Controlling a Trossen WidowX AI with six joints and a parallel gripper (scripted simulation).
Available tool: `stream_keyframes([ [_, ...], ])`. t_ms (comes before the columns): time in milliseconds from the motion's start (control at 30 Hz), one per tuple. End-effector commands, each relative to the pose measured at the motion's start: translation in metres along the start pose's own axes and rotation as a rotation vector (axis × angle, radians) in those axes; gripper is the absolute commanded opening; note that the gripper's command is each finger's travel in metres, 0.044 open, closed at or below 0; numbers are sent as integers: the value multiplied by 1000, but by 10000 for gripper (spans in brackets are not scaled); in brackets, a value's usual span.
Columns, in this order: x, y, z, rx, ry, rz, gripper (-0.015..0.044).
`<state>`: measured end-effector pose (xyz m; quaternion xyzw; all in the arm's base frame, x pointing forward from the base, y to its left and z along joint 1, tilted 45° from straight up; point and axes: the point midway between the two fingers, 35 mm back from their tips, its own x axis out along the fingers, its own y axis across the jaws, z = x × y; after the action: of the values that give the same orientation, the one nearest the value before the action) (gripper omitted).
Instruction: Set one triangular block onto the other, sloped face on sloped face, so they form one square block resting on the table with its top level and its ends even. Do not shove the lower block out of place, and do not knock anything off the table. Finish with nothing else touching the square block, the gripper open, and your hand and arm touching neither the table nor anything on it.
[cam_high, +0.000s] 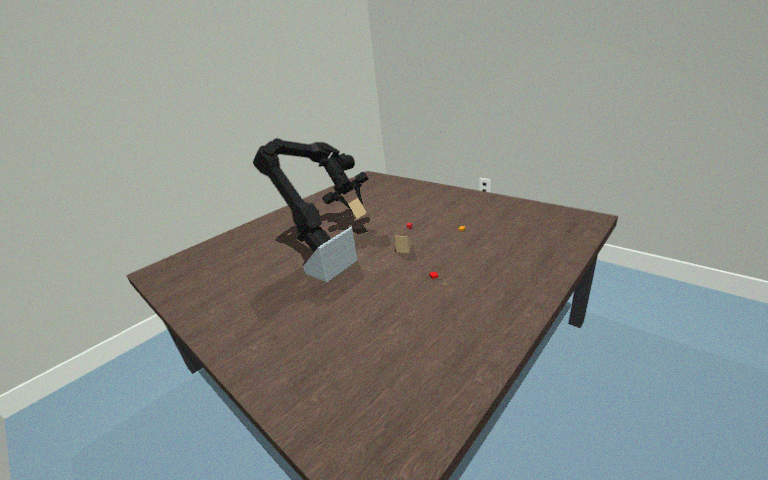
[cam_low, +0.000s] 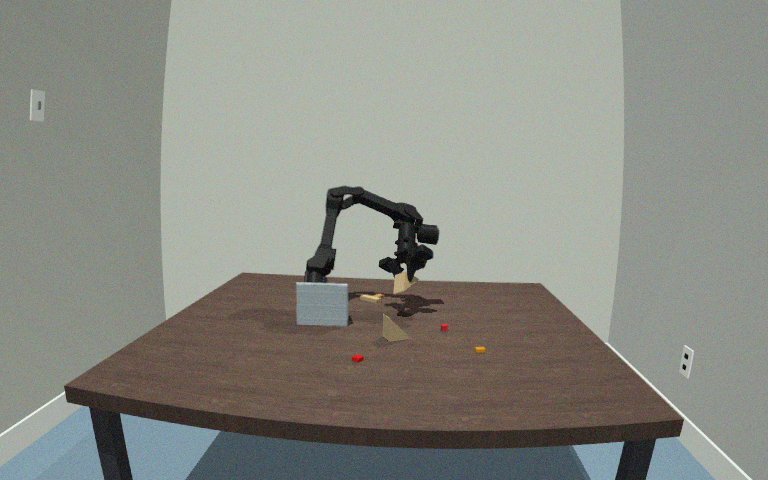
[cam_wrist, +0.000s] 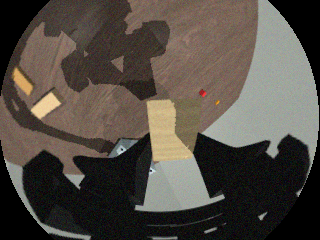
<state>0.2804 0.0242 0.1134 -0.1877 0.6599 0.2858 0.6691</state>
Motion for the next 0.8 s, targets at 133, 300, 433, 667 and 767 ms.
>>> stream_keyframes([
  [133, 5, 0, -3, 277, -9, 55, 0],
  [300, 6, -1, -3, 448, -14, 86, 0],
  [433, 7, -1, -4, 584, -16, 112, 0],
  [667, 8, -1, -5, 822, -13, 160, 0],
  [767, 8, -1, -5, 924, -9, 181, 0],
])
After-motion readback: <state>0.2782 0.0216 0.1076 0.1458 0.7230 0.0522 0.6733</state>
